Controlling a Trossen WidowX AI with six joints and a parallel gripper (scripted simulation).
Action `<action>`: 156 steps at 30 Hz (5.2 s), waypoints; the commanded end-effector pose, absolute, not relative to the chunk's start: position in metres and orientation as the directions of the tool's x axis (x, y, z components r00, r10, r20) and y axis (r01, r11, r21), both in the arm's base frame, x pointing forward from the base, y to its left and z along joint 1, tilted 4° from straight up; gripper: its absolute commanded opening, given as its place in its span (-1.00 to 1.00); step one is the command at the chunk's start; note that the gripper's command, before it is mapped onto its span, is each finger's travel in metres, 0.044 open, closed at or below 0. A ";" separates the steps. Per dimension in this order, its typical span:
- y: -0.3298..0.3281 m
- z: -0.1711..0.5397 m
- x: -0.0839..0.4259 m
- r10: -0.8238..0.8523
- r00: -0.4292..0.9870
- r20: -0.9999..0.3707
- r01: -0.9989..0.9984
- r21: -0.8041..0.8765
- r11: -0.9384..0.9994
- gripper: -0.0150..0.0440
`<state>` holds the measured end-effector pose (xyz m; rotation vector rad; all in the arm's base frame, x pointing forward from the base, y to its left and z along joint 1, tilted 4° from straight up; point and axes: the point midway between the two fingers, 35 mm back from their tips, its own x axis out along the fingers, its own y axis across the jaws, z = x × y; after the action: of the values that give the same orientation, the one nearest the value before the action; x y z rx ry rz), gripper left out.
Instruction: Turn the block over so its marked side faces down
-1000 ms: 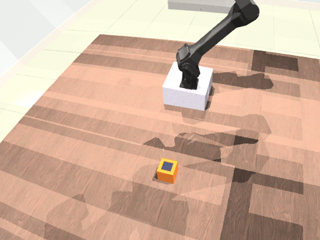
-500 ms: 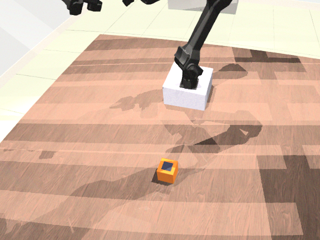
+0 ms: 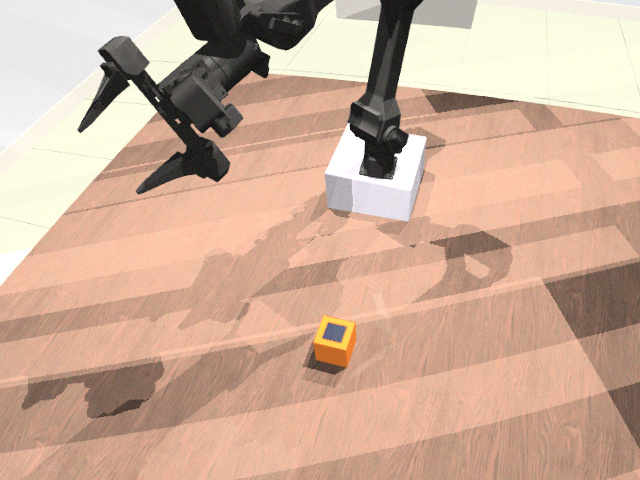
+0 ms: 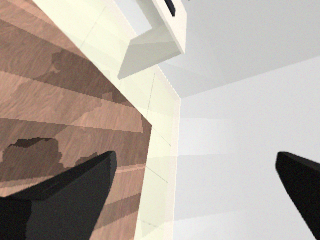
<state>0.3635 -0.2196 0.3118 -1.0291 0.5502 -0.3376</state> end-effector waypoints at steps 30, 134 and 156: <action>-0.002 0.050 0.353 0.056 0.060 -0.997 0.058 0.059 0.997 1.00; -0.001 0.021 0.351 0.018 0.546 -0.838 0.058 0.059 0.997 -0.49; 0.000 -0.012 0.366 -0.005 0.738 -0.675 0.056 0.053 0.997 -0.49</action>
<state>0.3684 0.0009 -0.0045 0.0713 0.7535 -0.0252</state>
